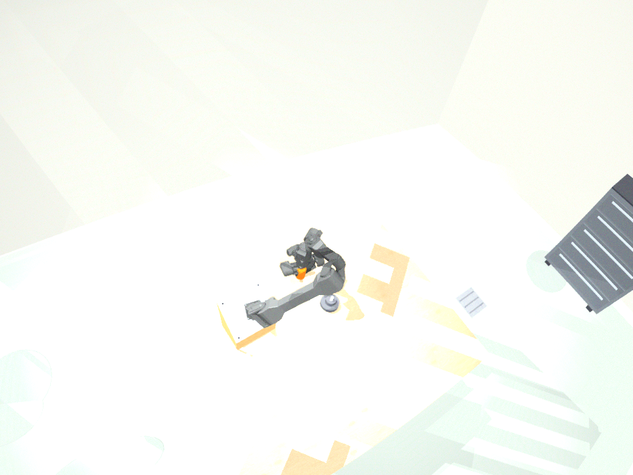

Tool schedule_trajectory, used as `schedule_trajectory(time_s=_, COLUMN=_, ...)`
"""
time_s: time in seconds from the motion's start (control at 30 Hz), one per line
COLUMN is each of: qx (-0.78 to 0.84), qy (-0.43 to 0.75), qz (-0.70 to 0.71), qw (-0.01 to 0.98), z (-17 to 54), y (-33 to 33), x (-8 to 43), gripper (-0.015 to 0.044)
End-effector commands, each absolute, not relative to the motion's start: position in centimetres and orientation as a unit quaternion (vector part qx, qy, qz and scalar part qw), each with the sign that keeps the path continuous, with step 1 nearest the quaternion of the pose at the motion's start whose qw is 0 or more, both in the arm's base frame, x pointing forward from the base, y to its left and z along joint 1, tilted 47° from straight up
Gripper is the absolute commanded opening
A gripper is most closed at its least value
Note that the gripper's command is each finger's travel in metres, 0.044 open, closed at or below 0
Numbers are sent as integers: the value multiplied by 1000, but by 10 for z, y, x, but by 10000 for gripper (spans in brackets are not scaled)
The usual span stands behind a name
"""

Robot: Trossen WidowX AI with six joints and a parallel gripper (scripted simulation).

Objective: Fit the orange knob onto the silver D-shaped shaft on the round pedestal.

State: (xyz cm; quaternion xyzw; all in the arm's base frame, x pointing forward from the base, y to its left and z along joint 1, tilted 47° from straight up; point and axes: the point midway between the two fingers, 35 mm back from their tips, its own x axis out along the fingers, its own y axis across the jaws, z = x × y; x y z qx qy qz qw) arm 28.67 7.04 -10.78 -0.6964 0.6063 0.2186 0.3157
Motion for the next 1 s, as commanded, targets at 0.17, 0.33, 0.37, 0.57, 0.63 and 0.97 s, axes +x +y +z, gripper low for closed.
schedule_trajectory(time_s=0.17, qx=-695, qy=604, qz=221, qw=322, z=-89, y=94, x=285, gripper=0)
schedule_trajectory(time_s=0.33, qx=-695, qy=604, qz=221, qw=322, z=-79, y=106, x=283, gripper=0)
schedule_trajectory(time_s=0.37, qx=-695, qy=604, qz=221, qw=322, z=-77, y=108, x=283, gripper=0)
schedule_trajectory(time_s=0.57, qx=-694, qy=605, qz=220, qw=322, z=-64, y=122, x=280, gripper=0)
schedule_trajectory(time_s=0.63, qx=-695, qy=605, qz=220, qw=322, z=-60, y=127, x=279, gripper=0)
schedule_trajectory(time_s=0.97, qx=-695, qy=606, qz=218, qw=321, z=-37, y=148, x=272, gripper=0)
